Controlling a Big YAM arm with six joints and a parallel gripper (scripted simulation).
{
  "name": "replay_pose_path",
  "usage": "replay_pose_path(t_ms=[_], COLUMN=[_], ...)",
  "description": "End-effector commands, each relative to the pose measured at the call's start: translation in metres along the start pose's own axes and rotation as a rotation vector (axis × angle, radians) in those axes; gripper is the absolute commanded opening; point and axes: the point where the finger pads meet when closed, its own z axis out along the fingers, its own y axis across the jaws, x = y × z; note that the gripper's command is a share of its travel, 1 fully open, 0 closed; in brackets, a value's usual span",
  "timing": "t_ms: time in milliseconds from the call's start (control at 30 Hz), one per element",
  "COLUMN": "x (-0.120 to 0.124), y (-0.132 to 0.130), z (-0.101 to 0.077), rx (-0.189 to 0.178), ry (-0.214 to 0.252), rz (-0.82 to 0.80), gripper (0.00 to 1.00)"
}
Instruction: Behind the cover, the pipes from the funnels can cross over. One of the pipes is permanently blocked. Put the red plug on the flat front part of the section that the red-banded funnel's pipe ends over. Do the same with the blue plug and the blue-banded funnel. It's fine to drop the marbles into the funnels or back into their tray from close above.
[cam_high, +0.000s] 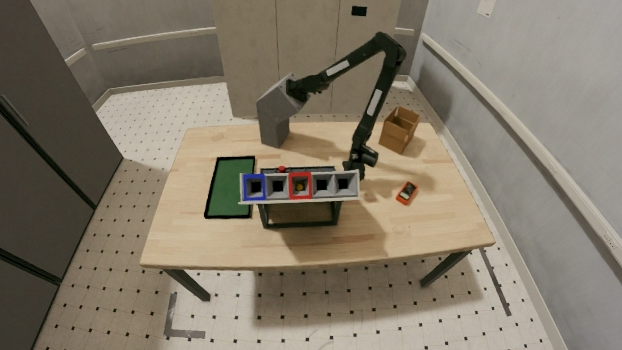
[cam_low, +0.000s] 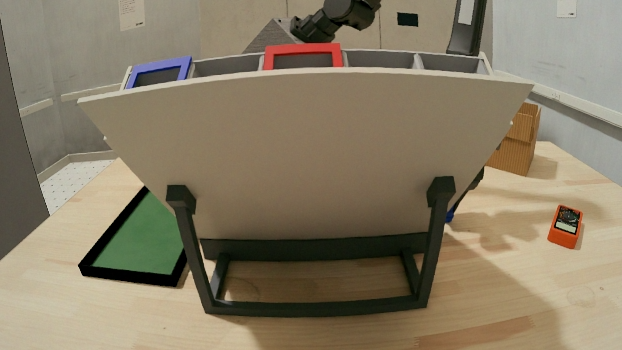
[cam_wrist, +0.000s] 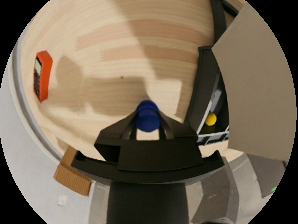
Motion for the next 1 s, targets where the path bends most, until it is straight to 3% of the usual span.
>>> replay_pose_path(t_ms=[0, 400, 967], x=[-0.002, -0.003, -0.006], y=[0.001, 0.001, 0.004], z=[-0.025, -0.119, -0.118], rx=[-0.004, -0.004, 0.007], ry=[-0.010, -0.010, 0.018], rz=[-0.002, -0.002, 0.018], gripper=[0.00, 0.00, 0.00])
